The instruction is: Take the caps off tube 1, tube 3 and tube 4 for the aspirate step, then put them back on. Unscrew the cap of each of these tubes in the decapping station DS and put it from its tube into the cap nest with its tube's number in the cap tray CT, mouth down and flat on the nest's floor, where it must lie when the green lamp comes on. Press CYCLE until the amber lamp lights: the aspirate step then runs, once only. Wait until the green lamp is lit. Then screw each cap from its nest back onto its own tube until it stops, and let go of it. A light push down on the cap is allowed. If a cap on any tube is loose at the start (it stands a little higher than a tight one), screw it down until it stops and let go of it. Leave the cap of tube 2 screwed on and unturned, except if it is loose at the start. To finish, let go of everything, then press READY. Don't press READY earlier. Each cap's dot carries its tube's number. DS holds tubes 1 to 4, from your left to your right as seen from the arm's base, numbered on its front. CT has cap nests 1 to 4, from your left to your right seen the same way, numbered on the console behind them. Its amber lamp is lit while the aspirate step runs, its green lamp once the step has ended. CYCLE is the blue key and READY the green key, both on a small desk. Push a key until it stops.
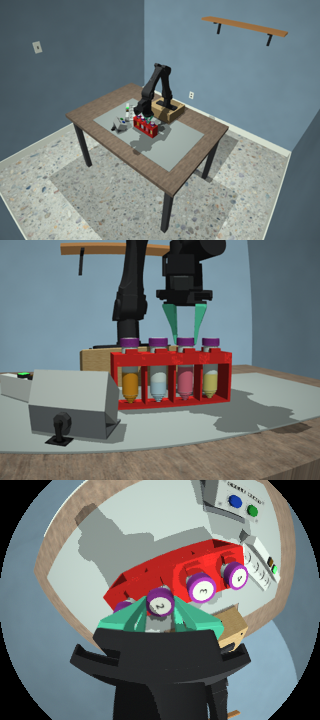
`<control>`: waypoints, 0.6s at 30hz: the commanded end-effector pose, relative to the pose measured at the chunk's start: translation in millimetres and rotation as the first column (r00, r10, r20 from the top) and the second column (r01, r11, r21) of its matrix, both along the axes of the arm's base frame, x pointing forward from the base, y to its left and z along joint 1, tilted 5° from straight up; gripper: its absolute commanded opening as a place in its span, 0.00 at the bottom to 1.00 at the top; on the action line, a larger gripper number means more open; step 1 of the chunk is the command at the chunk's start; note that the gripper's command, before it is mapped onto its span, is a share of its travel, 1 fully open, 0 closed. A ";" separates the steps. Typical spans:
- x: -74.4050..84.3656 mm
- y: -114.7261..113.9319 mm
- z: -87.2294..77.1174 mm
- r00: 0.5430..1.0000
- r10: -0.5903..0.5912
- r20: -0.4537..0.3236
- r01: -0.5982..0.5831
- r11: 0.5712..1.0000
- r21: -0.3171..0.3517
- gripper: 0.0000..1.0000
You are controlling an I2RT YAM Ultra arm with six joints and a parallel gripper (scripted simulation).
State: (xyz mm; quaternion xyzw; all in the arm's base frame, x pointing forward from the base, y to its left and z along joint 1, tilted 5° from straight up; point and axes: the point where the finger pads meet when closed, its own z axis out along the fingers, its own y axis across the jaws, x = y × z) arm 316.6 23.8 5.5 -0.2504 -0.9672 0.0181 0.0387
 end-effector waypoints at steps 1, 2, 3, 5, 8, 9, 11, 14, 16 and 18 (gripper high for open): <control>2.7 -0.4 2.8 0.967 -0.256 0.019 0.256 0.966 -0.017 0.00; 2.7 -0.4 2.7 0.953 -0.304 0.021 0.304 0.952 -0.021 0.00; 2.7 -0.4 2.7 0.936 -0.351 0.023 0.351 0.936 -0.024 0.00; 2.7 -0.4 2.6 0.897 -0.442 0.027 0.443 0.896 -0.030 0.00; 2.7 -0.4 2.6 0.873 -0.486 0.029 0.487 0.873 -0.032 0.00; 2.6 -0.4 2.6 0.848 -0.529 0.032 0.530 0.847 -0.035 0.00; 2.6 -0.4 2.5 0.791 -0.610 0.037 0.611 0.790 -0.040 0.00; 2.6 -0.4 2.4 0.691 -0.721 0.046 0.722 0.690 -0.046 0.00; 2.6 -0.4 2.4 0.683 -0.729 0.047 0.731 0.681 -0.047 0.00; 2.6 -0.4 2.4 0.683 -0.729 0.047 0.731 0.681 -0.047 0.00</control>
